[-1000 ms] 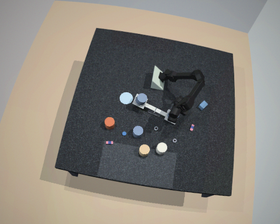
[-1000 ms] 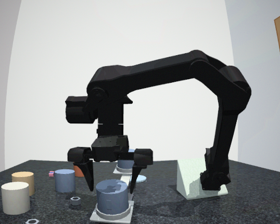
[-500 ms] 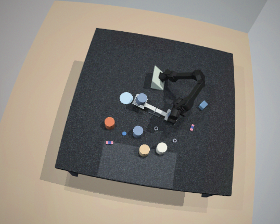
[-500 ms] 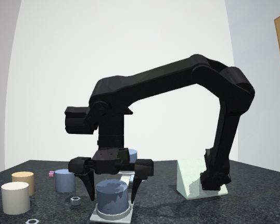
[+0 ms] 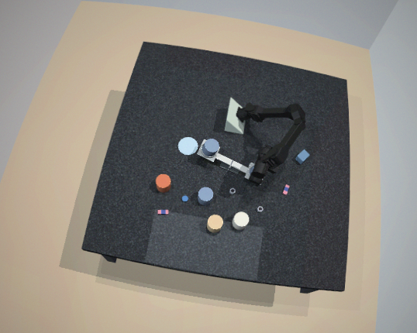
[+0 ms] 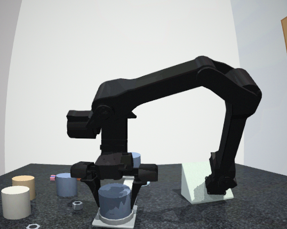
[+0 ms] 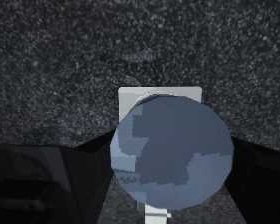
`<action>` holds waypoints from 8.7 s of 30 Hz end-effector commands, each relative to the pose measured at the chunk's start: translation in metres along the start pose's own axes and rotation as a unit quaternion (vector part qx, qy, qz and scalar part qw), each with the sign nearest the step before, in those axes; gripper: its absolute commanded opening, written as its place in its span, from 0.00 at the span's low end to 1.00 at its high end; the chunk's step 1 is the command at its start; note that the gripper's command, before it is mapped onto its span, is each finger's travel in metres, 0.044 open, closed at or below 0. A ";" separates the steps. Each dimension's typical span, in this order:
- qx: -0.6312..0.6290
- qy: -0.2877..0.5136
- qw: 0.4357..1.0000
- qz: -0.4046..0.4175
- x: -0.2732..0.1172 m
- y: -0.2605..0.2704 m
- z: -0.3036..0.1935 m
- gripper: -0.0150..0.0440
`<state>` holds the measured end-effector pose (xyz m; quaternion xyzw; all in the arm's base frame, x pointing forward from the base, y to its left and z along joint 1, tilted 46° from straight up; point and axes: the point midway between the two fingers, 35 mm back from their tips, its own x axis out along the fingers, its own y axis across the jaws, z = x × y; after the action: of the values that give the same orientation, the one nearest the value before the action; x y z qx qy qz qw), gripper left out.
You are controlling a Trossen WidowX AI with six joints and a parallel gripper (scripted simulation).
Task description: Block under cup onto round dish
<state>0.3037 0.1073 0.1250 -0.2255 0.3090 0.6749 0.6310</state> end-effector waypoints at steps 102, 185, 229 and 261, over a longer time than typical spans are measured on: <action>0.058 0.001 0.994 -0.098 -0.121 0.005 0.000 0.25; 0.017 -0.001 1.000 -0.025 -0.053 0.087 0.078 0.25; 0.003 -0.004 1.000 0.001 0.023 0.121 0.094 0.25; 0.035 -0.010 0.999 -0.022 -0.043 0.103 0.088 0.78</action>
<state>0.2027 0.1432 0.2301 -0.2142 0.3143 0.6637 0.6441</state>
